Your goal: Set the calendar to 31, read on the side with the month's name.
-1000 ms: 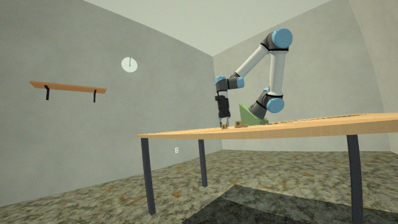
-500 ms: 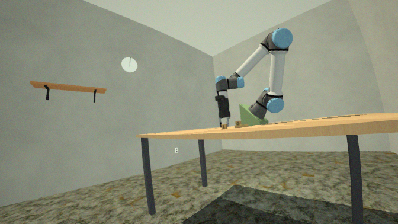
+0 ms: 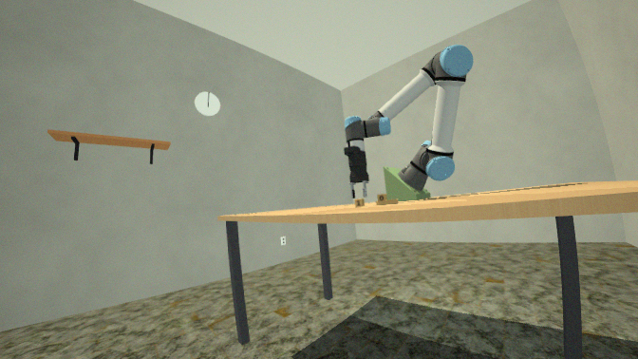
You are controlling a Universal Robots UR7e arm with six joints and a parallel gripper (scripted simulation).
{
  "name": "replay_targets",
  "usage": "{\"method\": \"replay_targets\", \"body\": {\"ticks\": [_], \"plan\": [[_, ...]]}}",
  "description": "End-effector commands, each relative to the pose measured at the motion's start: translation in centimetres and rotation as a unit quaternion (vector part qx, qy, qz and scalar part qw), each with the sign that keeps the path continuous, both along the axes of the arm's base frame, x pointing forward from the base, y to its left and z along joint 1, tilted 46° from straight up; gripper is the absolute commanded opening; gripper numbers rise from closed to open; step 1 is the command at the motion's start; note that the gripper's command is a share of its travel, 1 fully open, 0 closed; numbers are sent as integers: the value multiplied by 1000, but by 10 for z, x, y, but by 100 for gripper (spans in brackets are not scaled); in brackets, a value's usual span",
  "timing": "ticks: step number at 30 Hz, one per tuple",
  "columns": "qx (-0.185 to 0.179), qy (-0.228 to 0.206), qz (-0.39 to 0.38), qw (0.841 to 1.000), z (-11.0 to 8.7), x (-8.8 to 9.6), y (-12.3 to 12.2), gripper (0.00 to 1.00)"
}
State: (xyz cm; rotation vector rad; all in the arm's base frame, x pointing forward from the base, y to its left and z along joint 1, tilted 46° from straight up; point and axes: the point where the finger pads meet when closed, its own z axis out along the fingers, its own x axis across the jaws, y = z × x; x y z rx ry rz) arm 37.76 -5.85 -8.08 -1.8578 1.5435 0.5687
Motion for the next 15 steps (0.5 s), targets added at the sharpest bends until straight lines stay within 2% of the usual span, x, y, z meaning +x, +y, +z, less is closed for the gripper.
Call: {"method": "replay_targets", "body": {"ticks": [1, 6, 15], "plan": [[-2, -1, 0, 1000, 24, -2, -27, 90], [-2, -1, 0, 1000, 39, -4, -42, 90], [-2, -1, 0, 1000, 45, -4, -48, 90]]}}
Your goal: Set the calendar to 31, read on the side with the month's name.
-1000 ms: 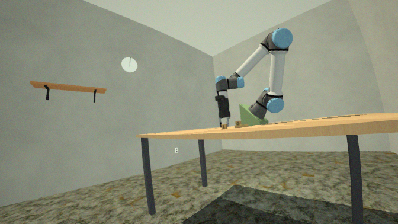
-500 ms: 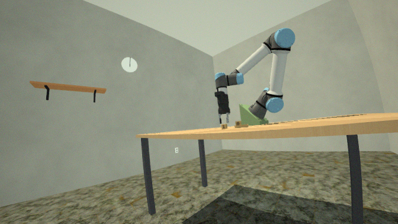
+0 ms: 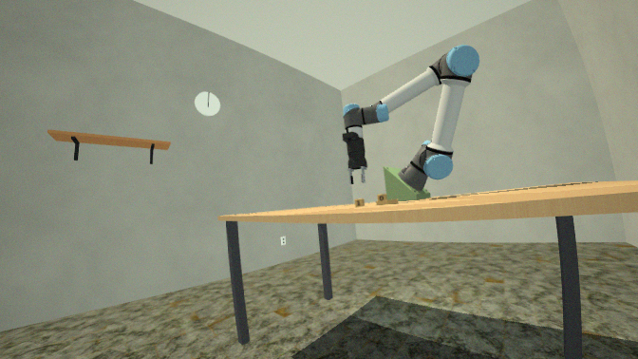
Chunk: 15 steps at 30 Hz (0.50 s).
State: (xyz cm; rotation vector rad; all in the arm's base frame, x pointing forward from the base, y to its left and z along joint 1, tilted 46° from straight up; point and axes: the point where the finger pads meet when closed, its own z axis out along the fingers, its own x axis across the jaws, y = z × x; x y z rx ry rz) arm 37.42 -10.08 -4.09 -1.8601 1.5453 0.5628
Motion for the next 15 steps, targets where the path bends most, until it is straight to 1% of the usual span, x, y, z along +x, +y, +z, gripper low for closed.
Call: {"method": "replay_targets", "body": {"ticks": [1, 15], "plan": [[0, 0, 0, 1000, 5, -1, -6, 100], [2, 1, 1, 1000, 4, -1, -4, 100]]}}
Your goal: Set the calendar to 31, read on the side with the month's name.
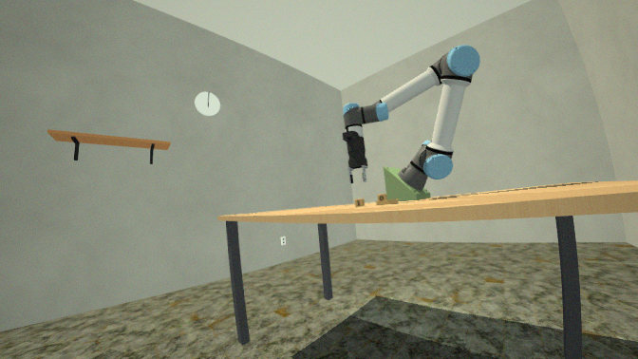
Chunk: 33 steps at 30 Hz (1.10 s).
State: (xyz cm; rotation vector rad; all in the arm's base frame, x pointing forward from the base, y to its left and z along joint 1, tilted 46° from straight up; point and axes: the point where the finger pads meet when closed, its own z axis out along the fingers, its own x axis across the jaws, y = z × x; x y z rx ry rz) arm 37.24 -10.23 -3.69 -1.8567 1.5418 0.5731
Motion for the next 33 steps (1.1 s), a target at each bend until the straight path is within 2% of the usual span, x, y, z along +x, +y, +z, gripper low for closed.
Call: {"method": "replay_targets", "body": {"ticks": [1, 12, 17, 22, 27, 30, 33], "plan": [[-2, -1, 0, 1000, 1, 1, -3, 100], [-2, -4, 2, 1000, 1, 1, -2, 100], [-4, -19, 17, 1000, 4, 1, 1, 100], [-6, -52, 50, 997, 8, 1, 7, 100], [-11, -104, 101, 989, 15, 0, 14, 100], [-11, -105, 102, 989, 16, 0, 14, 100], [-15, -145, 141, 979, 21, -1, 19, 100]]}}
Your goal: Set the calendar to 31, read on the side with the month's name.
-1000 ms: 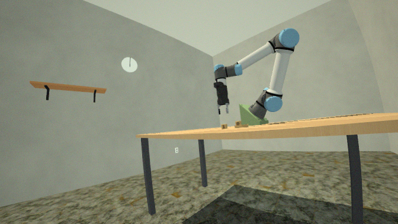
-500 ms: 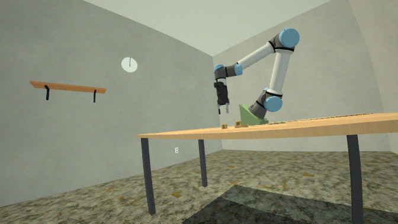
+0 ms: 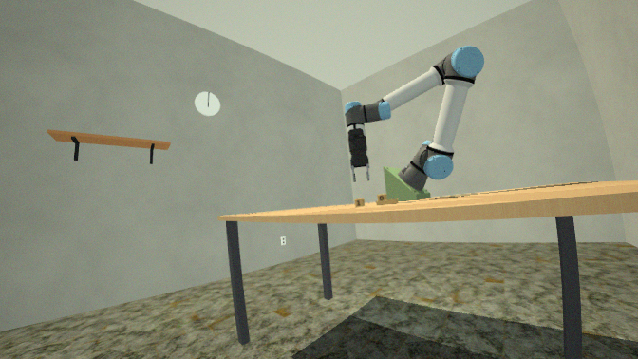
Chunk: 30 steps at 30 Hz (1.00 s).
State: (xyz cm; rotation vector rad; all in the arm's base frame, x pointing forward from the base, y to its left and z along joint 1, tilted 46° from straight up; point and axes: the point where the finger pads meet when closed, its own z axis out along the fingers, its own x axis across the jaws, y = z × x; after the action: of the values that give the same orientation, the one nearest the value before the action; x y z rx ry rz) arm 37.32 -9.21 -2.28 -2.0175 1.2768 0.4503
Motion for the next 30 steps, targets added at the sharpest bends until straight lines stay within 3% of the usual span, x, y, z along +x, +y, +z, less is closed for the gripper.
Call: {"method": "replay_targets", "body": {"ticks": [1, 11, 14, 16, 27, 30], "plan": [[-5, -62, 61, 996, 8, -2, 10, 100], [-13, -144, 141, 979, 19, -4, 20, 100], [-13, -146, 143, 979, 19, -4, 20, 100], [-17, -178, 174, 968, 23, -5, 24, 100], [-26, -268, 261, 927, 34, -10, 35, 100], [-26, -272, 265, 925, 34, -10, 35, 100]]}}
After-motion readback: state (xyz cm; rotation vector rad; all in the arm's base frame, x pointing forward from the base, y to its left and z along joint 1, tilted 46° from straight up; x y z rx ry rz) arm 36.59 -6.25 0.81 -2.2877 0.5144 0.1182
